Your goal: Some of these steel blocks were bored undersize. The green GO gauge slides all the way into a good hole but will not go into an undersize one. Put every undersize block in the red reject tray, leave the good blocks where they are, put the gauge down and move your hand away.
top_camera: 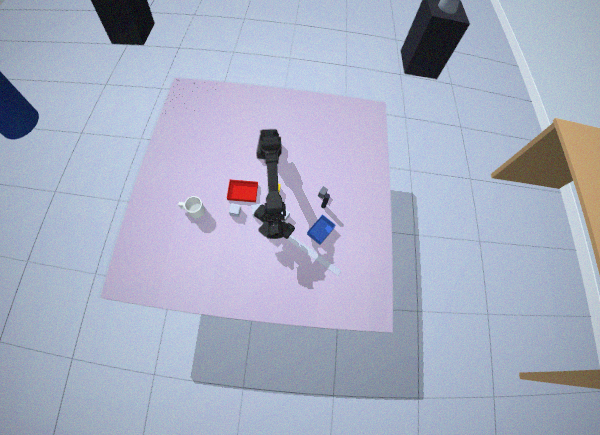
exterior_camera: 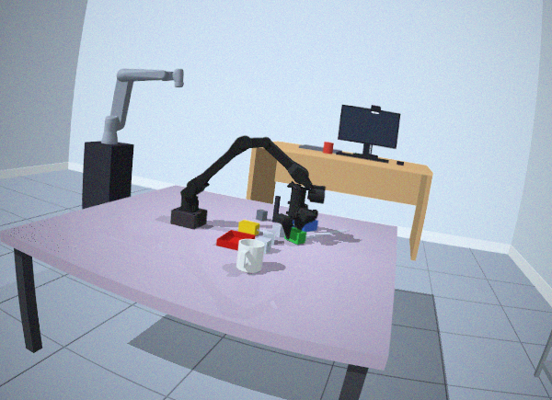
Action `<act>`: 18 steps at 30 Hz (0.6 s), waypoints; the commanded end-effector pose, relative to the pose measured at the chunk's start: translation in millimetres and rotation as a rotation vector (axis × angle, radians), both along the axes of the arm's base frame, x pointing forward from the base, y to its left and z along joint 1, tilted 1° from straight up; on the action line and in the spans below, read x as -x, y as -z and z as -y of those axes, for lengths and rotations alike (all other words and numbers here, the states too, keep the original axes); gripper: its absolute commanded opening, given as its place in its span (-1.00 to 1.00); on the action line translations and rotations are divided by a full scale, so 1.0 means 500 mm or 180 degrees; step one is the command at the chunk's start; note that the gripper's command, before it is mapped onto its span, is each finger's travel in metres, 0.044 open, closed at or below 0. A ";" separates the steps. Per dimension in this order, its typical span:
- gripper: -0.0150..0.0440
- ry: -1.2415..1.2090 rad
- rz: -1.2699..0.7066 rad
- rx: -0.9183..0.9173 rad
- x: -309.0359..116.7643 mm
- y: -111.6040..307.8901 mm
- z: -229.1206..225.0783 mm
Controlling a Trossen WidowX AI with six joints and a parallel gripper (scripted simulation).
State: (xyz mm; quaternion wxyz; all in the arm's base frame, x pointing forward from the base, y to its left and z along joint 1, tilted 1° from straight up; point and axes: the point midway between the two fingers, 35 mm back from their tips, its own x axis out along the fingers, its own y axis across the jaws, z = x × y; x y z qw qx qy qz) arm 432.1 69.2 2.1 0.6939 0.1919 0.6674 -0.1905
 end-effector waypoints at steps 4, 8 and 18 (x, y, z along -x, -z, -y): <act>-0.49 -0.0012 0.0037 0.0011 -0.009 -0.006 0.005; -0.49 -0.0012 0.0037 0.0011 -0.009 -0.006 0.005; -0.49 -0.0011 0.0039 0.0013 -0.021 -0.007 0.013</act>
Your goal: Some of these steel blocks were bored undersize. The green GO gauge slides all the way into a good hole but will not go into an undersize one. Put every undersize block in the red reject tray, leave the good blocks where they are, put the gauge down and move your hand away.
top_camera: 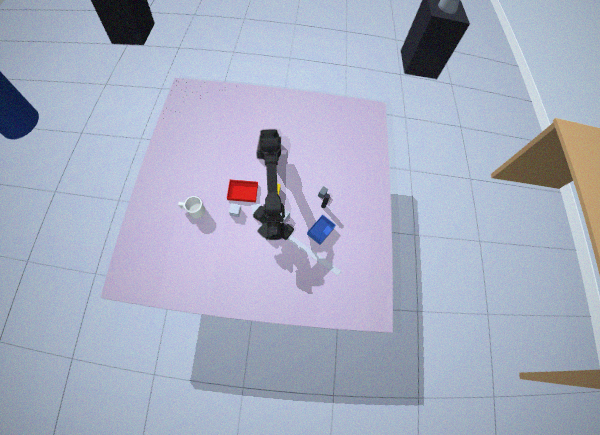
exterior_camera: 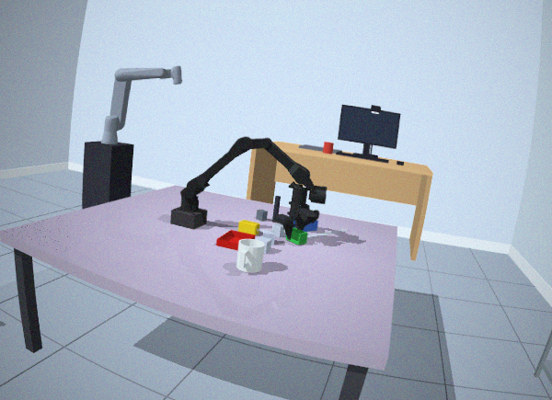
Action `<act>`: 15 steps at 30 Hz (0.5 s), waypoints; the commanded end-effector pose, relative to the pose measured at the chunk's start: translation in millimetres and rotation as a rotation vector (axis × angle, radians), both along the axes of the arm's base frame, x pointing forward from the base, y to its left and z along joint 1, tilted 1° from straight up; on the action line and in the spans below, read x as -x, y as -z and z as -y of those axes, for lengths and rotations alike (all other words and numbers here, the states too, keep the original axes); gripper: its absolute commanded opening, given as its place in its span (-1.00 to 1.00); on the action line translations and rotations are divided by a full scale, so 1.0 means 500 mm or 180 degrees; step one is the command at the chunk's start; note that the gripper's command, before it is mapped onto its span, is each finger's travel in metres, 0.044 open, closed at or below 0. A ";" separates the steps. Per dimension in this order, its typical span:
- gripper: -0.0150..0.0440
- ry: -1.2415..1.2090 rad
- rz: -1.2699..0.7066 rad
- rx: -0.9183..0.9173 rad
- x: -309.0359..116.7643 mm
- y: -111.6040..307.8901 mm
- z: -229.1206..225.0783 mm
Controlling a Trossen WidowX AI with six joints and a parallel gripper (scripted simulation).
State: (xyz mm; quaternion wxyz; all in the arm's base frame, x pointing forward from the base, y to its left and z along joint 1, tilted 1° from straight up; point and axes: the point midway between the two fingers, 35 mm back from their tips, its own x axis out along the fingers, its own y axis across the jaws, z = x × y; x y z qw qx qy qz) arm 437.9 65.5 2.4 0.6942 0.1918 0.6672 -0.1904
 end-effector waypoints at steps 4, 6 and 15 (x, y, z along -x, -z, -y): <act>-0.49 -0.0011 0.0037 0.0012 -0.010 -0.007 0.006; -0.49 -0.0011 0.0037 0.0012 -0.010 -0.007 0.006; -0.49 -0.0011 0.0039 0.0013 -0.018 -0.008 0.010</act>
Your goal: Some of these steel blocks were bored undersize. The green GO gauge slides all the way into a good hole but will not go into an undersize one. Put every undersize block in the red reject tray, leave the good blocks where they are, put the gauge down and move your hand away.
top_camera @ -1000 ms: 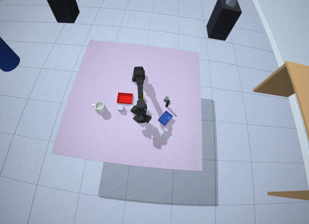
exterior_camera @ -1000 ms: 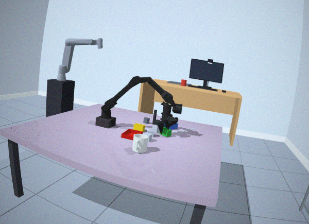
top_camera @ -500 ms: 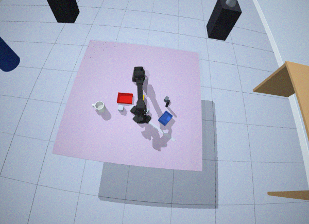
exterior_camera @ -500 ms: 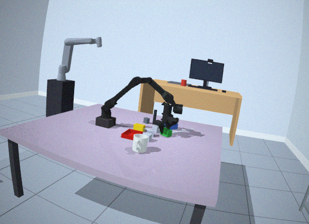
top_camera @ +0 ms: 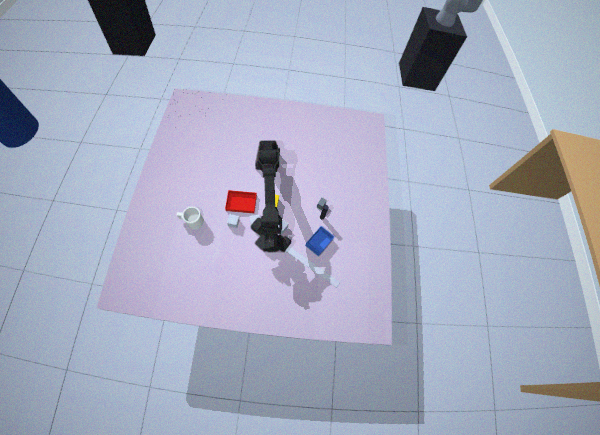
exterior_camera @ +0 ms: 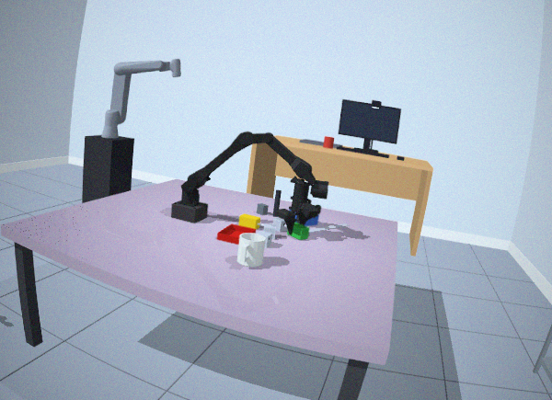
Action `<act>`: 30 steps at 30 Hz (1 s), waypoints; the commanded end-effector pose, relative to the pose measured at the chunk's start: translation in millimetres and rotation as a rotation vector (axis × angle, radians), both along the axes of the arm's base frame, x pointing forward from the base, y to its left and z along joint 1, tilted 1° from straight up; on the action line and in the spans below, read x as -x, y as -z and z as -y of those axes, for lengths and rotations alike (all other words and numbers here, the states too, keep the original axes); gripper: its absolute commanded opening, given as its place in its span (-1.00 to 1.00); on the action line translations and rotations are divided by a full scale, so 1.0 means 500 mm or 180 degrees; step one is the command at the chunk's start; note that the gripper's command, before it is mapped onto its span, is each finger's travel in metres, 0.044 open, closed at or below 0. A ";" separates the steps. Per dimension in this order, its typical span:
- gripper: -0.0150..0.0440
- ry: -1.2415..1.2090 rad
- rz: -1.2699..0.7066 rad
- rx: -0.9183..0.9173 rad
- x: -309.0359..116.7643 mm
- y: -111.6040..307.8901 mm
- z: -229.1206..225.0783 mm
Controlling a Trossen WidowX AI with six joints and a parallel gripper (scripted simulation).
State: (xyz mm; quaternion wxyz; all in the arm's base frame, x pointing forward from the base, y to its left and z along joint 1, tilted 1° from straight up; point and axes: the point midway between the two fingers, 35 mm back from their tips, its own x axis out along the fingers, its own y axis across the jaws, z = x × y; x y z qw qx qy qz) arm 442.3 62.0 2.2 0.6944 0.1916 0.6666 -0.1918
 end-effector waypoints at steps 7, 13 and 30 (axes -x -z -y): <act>-0.49 -0.0017 0.0038 0.0006 -0.014 -0.008 0.006; -0.49 -0.0017 0.0038 0.0006 -0.014 -0.008 0.006; -0.49 -0.0017 0.0041 0.0007 -0.028 -0.010 0.013</act>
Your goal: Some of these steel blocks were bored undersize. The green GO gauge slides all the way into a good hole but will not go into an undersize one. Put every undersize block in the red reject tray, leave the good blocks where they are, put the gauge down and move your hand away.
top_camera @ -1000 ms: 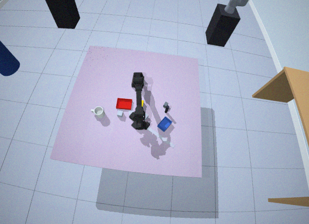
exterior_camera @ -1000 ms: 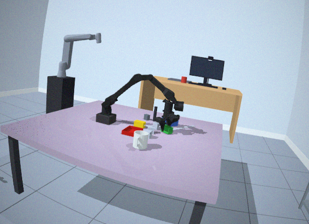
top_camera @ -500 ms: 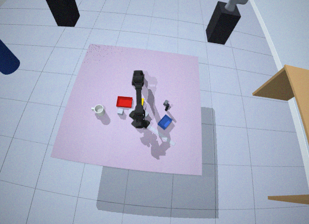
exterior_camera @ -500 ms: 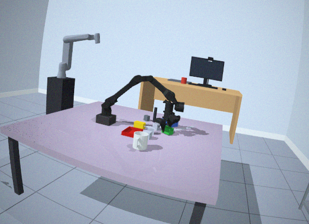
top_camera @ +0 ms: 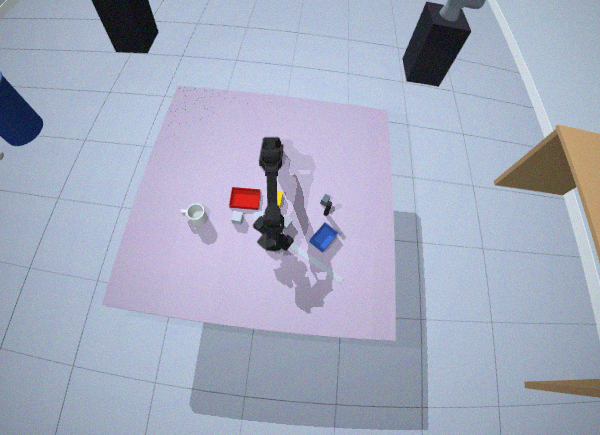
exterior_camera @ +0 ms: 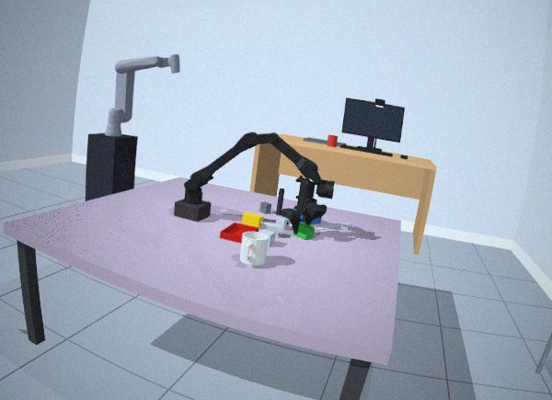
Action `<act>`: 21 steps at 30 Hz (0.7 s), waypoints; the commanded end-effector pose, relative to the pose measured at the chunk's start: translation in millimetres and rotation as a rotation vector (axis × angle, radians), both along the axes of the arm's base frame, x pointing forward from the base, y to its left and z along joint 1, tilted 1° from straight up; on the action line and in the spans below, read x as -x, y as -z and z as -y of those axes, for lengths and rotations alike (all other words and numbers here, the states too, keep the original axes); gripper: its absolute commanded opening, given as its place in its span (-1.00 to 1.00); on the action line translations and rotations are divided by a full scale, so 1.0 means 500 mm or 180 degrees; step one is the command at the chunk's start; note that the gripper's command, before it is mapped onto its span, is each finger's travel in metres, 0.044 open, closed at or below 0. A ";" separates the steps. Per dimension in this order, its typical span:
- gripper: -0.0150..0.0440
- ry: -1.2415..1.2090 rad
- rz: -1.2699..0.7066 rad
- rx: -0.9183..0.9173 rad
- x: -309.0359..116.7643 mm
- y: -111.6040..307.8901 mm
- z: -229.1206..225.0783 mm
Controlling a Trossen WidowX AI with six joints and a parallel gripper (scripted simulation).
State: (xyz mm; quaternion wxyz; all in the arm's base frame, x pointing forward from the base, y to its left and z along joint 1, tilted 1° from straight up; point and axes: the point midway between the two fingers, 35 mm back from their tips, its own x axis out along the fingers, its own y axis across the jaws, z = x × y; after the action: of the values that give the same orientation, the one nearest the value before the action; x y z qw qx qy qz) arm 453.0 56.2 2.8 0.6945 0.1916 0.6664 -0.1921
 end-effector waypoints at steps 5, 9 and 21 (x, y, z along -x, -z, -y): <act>-0.49 -0.0012 0.0031 0.0003 -0.004 -0.028 0.001; -0.49 0.0000 -0.0015 0.0002 0.005 -0.070 0.000; -0.49 -0.0001 -0.0071 0.0009 0.009 -0.060 0.001</act>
State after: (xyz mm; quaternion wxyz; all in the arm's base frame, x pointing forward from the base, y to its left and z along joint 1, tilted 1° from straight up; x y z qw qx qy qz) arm 448.2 55.5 32.8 0.6870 0.1881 0.6742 -0.1952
